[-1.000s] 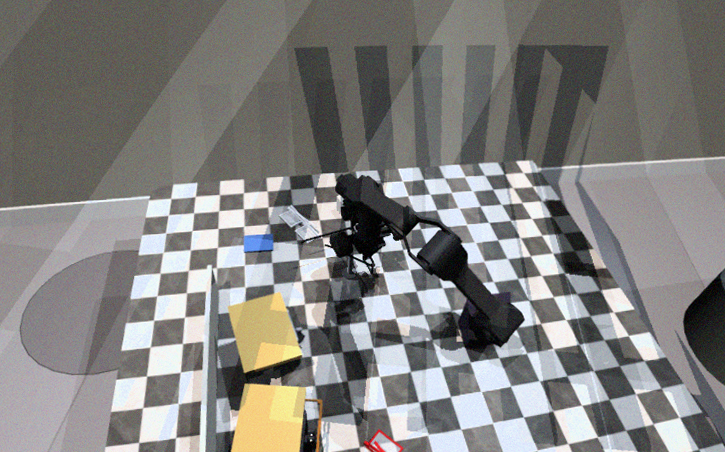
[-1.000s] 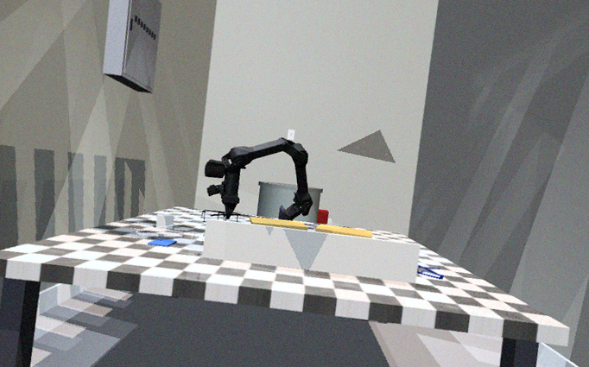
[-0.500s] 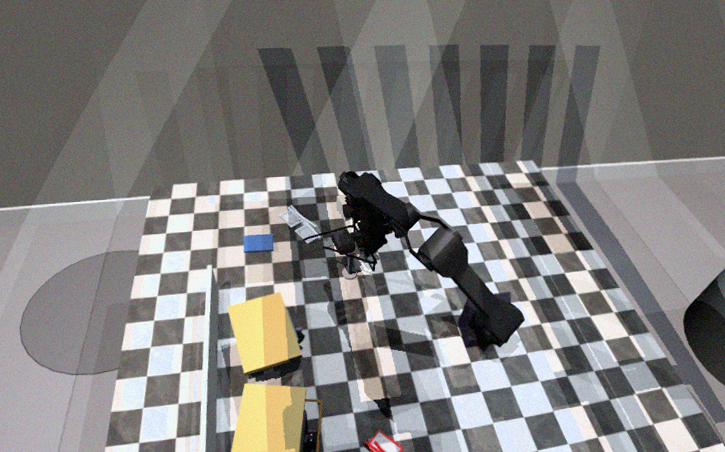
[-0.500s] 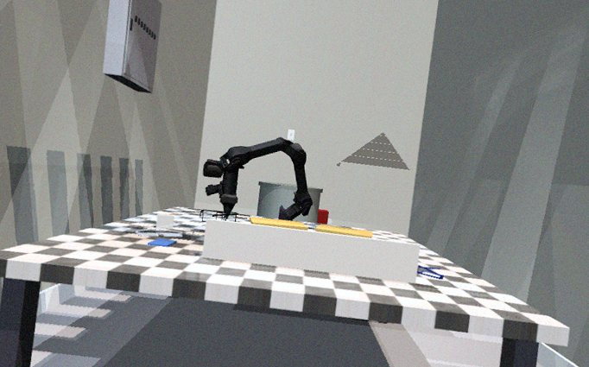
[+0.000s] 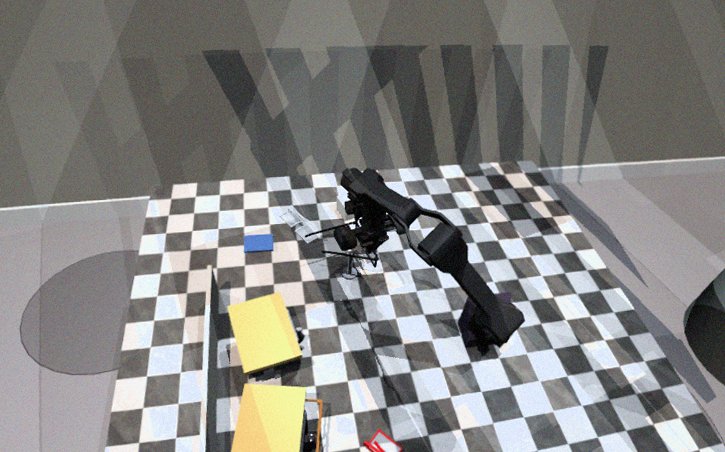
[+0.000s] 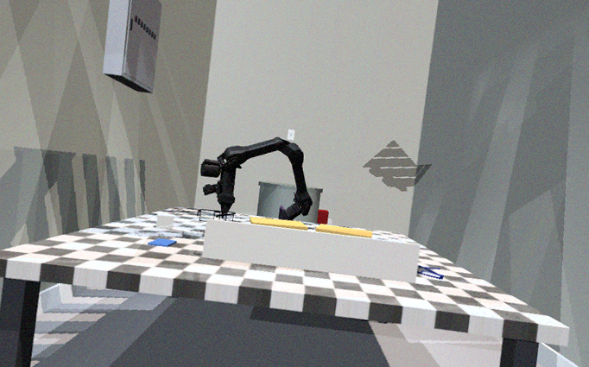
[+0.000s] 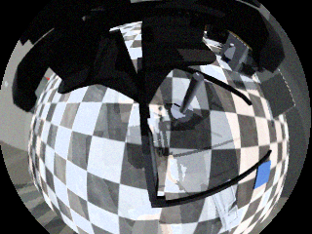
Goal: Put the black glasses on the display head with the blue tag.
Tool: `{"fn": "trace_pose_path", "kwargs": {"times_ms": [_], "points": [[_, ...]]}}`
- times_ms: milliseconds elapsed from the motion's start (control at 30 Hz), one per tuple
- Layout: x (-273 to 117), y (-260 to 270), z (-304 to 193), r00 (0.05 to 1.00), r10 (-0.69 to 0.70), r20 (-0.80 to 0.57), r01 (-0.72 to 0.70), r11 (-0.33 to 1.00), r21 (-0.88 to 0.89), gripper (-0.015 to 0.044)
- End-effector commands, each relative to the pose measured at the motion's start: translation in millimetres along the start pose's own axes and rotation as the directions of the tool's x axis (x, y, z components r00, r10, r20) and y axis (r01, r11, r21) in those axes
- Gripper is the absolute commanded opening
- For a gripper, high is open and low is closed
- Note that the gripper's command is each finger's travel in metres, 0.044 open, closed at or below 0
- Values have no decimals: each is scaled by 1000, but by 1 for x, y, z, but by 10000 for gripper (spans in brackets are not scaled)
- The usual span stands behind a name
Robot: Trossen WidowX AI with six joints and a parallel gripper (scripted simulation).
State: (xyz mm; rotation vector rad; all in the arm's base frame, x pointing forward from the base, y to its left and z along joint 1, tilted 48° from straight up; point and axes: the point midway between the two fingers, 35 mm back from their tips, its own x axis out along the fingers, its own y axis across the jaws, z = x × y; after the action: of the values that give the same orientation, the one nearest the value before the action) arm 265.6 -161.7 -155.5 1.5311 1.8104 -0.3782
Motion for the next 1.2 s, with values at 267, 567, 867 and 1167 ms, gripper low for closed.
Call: {"fn": "trace_pose_path", "kwargs": {"times_ms": [267,567,867,1167], "points": [[0,-7,9,1000,-3,3,3,1000,1,0],[-1,-9,14,1000,-3,3,3,1000,1,0],[-1,-11,18,1000,-3,3,3,1000,1,0],[-1,-12,22,1000,-3,4,3,1000,0,0]]}}
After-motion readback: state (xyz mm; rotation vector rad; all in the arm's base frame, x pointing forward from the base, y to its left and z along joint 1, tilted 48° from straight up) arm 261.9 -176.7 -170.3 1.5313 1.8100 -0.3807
